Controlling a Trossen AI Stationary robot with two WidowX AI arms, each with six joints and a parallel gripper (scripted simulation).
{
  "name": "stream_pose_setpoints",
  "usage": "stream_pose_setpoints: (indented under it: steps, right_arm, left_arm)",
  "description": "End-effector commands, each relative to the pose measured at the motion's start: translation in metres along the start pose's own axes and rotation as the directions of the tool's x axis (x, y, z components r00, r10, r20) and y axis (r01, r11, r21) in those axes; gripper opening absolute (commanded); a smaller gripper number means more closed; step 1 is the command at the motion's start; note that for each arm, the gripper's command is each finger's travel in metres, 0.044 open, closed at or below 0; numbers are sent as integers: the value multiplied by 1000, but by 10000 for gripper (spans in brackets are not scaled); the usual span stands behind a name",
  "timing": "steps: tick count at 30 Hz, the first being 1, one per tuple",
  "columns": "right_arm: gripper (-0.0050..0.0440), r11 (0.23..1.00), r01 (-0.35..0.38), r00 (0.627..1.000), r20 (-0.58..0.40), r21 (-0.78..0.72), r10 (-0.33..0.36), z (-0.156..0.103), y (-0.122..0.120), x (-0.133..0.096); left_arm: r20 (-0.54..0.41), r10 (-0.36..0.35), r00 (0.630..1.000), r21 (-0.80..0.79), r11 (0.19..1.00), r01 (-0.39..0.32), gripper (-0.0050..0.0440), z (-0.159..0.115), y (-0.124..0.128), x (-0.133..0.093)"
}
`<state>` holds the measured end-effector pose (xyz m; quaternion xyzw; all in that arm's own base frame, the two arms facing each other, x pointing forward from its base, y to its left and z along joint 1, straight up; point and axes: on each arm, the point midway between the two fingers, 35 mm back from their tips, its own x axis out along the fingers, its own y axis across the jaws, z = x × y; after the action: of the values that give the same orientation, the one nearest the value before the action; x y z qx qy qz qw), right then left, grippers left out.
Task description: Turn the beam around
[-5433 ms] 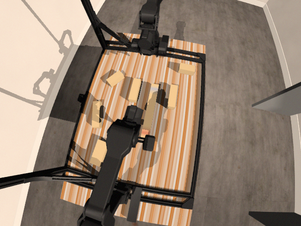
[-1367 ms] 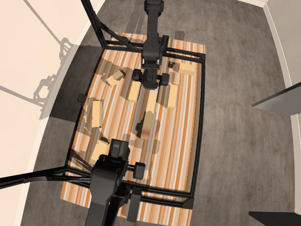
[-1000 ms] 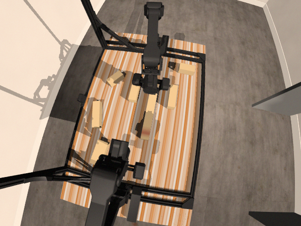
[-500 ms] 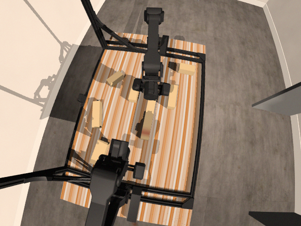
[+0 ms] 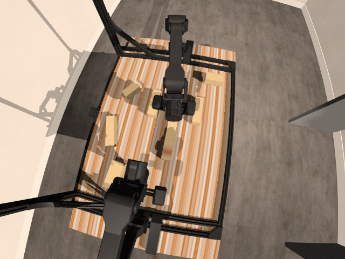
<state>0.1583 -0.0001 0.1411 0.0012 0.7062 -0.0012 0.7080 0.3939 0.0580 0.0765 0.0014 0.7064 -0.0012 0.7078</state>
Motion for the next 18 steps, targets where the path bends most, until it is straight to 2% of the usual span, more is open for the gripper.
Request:
stream_pose_setpoints:
  steps: [1,8,18]
  right_arm:
    - [440,1000,0,1000,-2,2,0,-1,0,0]
    - [440,1000,0,1000,-2,2,0,-1,0,0]
    - [440,1000,0,1000,-2,2,0,-1,0,0]
  left_arm:
    - [-2,0,1000,1,1000,0,440,9,3,3]
    - [-2,0,1000,1,1000,0,440,12,3,11]
    - [-2,0,1000,0,1000,0,440,15,4,54]
